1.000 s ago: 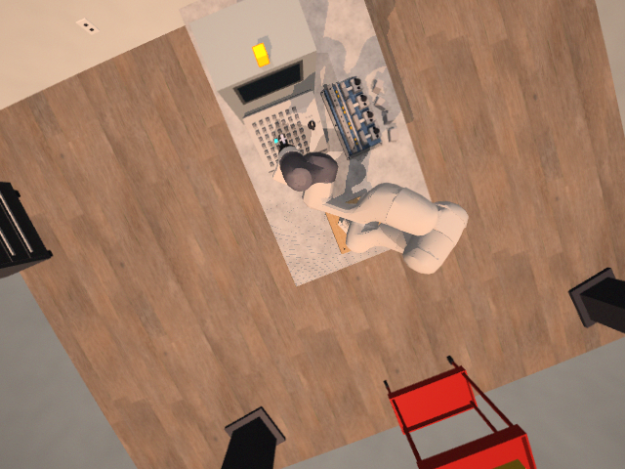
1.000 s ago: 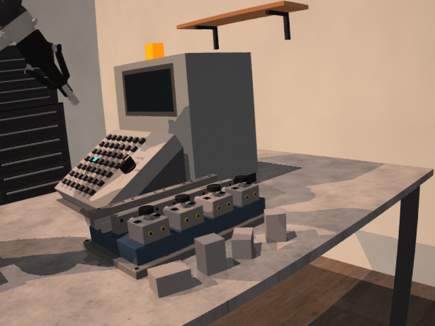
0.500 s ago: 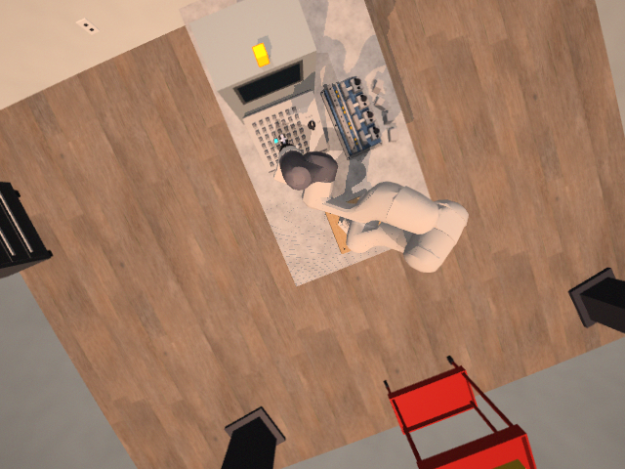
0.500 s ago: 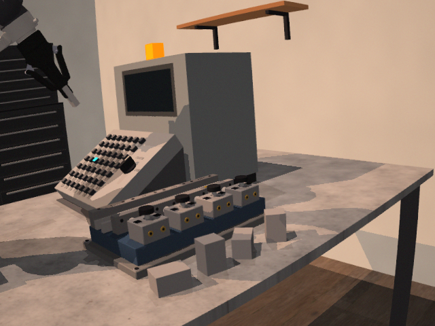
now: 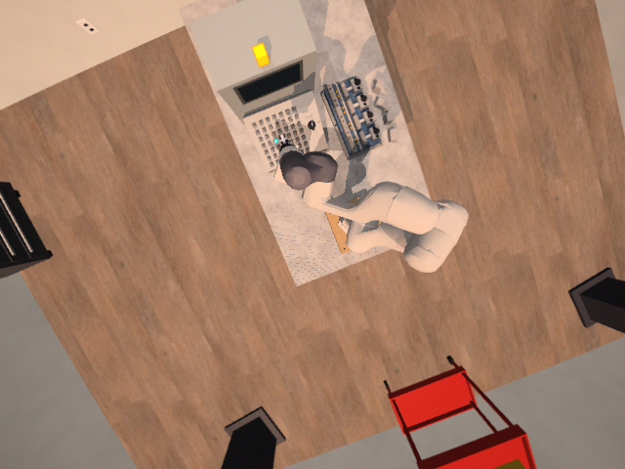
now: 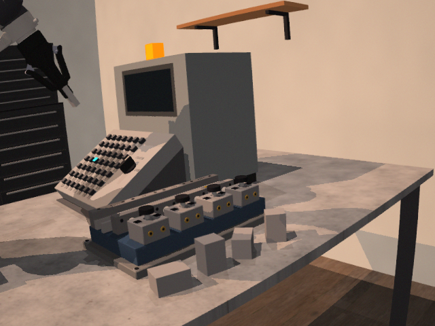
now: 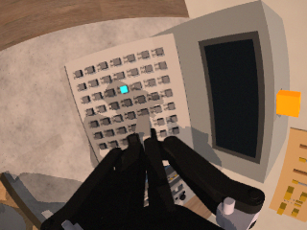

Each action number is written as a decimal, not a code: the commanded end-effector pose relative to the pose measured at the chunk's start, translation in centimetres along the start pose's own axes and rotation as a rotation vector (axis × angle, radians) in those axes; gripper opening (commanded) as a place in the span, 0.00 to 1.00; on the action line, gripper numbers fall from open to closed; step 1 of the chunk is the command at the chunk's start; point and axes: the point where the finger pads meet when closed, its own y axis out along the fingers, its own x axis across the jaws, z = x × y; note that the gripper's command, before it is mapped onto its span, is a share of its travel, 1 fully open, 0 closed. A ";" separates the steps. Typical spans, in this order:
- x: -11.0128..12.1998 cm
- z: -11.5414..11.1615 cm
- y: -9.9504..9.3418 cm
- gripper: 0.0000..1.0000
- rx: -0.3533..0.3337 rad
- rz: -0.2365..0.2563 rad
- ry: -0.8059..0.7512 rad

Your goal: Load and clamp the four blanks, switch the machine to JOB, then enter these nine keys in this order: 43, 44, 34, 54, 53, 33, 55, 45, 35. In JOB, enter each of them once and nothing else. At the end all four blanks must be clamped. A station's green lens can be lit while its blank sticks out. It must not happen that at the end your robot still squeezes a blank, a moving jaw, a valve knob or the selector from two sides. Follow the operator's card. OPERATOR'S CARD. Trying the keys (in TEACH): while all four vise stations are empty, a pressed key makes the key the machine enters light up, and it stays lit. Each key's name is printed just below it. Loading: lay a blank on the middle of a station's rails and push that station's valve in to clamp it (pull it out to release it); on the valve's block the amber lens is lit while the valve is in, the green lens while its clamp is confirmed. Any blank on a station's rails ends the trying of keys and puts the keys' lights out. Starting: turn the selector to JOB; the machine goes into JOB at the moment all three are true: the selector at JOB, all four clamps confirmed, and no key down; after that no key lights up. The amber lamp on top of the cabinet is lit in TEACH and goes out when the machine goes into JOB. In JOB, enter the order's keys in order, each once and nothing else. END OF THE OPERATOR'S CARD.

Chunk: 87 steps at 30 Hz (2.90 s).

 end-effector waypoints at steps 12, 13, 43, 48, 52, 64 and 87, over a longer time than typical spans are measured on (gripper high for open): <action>3.6 -19.6 1.8 0.00 -0.189 0.193 0.692; 4.0 -21.4 2.0 0.00 -0.204 0.206 0.750; 5.5 -35.6 3.2 0.00 -0.431 0.443 1.481; 5.5 -35.6 3.2 0.00 -0.431 0.443 1.481; 5.5 -35.6 3.2 0.00 -0.431 0.443 1.481; -4.9 -48.9 1.2 0.00 -0.504 0.396 1.735; -11.4 -57.1 -0.1 0.40 -0.504 0.396 1.738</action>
